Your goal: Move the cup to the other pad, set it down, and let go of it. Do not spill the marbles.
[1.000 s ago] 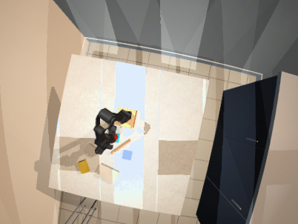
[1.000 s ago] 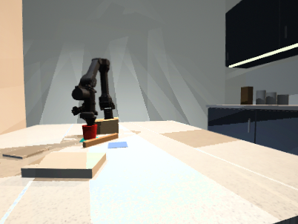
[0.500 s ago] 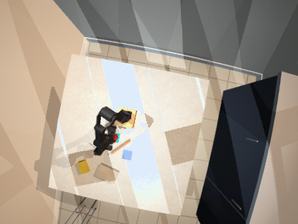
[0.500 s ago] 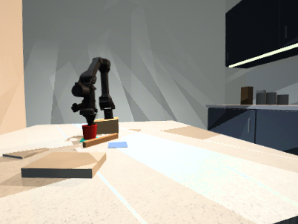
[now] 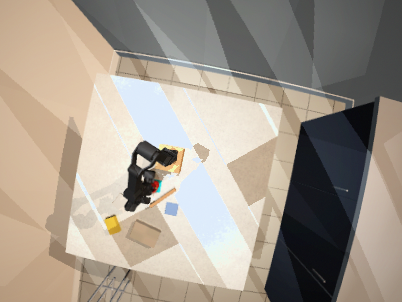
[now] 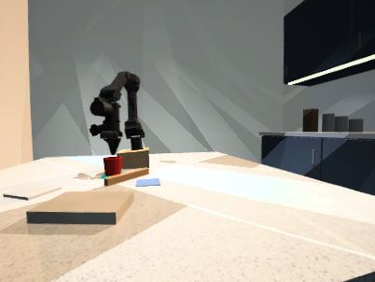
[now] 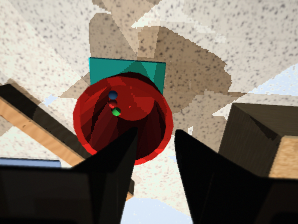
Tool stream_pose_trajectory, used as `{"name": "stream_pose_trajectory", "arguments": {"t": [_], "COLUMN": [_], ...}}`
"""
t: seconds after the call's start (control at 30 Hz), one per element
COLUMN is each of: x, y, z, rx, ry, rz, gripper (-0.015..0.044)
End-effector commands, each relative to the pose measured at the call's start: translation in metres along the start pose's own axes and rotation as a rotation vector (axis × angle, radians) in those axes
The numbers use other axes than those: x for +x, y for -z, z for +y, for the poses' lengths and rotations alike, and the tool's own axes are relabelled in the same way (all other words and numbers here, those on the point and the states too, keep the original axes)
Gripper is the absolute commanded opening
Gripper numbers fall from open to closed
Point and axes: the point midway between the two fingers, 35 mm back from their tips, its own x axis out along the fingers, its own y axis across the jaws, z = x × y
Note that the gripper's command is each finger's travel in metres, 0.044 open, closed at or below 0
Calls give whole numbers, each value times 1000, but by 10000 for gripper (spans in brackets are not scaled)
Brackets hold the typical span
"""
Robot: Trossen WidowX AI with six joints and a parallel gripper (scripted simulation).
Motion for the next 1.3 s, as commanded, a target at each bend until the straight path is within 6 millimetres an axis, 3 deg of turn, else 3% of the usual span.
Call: {"name": "stream_pose_trajectory", "arguments": {"t": [0.0, 0.13, 0.53, 1.07, 1.27], "x": [-7, -12, -13, -70, -69], "y": [0, 0, 0, 0, 0], "z": [0, 0, 1, 2, 4], "rx": [6, 5, 0, 5, -1], "ry": [-4, -4, -1, -4, -6], "rz": [-2, -2, 0, -2, -1], "gripper": [128, 128, 440, 440, 440]}}
